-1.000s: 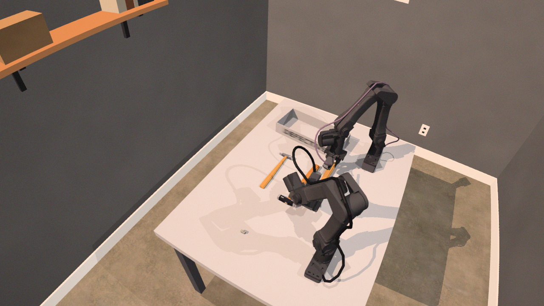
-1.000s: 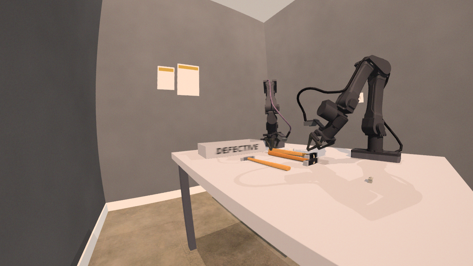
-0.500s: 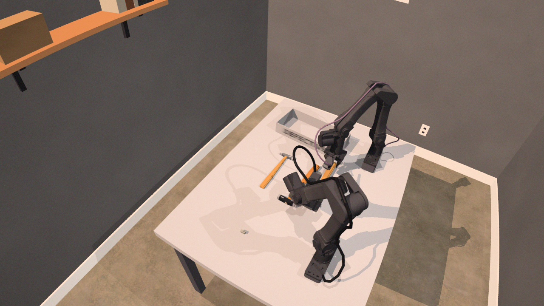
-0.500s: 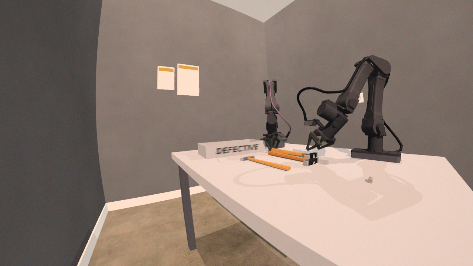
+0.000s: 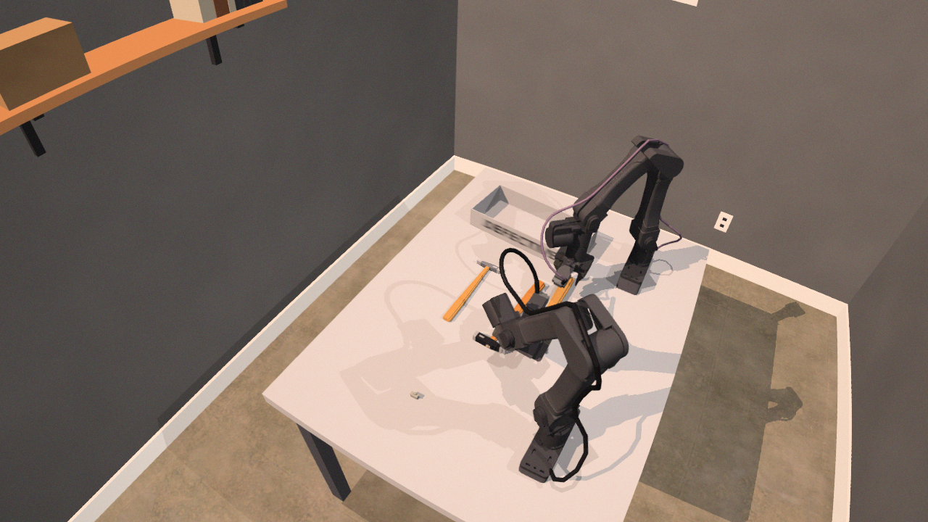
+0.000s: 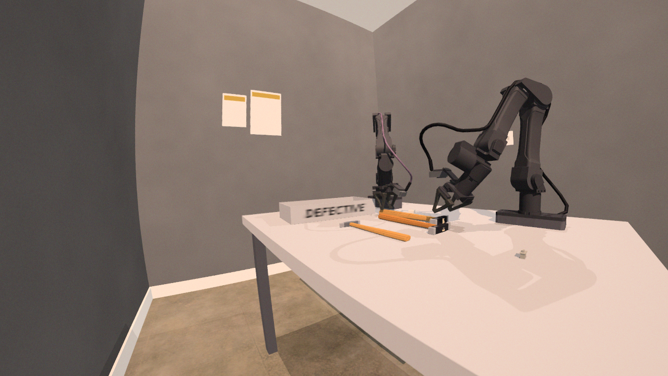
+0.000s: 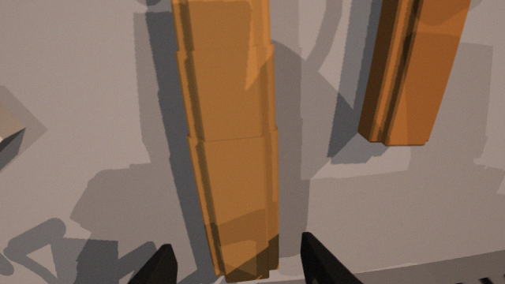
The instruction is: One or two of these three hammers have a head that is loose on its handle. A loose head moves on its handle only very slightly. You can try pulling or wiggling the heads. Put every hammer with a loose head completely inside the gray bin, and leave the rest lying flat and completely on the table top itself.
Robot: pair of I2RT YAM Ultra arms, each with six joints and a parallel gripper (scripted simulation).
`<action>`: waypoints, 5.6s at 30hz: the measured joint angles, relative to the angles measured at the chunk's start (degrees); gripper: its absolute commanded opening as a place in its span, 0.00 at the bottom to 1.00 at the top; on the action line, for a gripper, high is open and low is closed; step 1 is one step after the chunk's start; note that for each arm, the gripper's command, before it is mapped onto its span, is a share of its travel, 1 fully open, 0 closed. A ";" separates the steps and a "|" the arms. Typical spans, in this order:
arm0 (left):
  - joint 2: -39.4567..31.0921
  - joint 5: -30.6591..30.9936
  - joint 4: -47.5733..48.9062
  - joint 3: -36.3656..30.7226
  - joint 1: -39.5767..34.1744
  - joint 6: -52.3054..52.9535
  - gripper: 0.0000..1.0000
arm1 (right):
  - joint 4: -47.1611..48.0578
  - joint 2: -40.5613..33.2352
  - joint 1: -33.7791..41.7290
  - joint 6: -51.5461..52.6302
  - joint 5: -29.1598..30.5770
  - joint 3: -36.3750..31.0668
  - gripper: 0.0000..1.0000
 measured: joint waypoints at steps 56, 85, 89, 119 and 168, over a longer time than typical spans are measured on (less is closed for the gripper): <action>-39.30 -32.52 -10.93 11.58 -39.60 -47.10 1.00 | -13.70 -4.09 -0.55 -0.81 0.20 8.04 0.66; -70.99 -40.89 -56.74 25.09 -22.29 -51.93 1.00 | -3.39 35.04 8.66 13.77 -9.27 51.43 0.41; -72.35 -39.67 -58.03 25.70 -15.69 -51.10 1.00 | -4.85 38.99 9.55 15.04 -7.74 56.85 0.41; -72.43 -38.73 -58.73 25.83 -15.19 -50.45 1.00 | -5.86 45.33 10.47 16.50 -6.67 60.83 0.41; -72.43 -38.73 -58.73 25.83 -15.19 -50.45 1.00 | -9.20 43.98 10.80 16.57 -6.49 61.02 0.12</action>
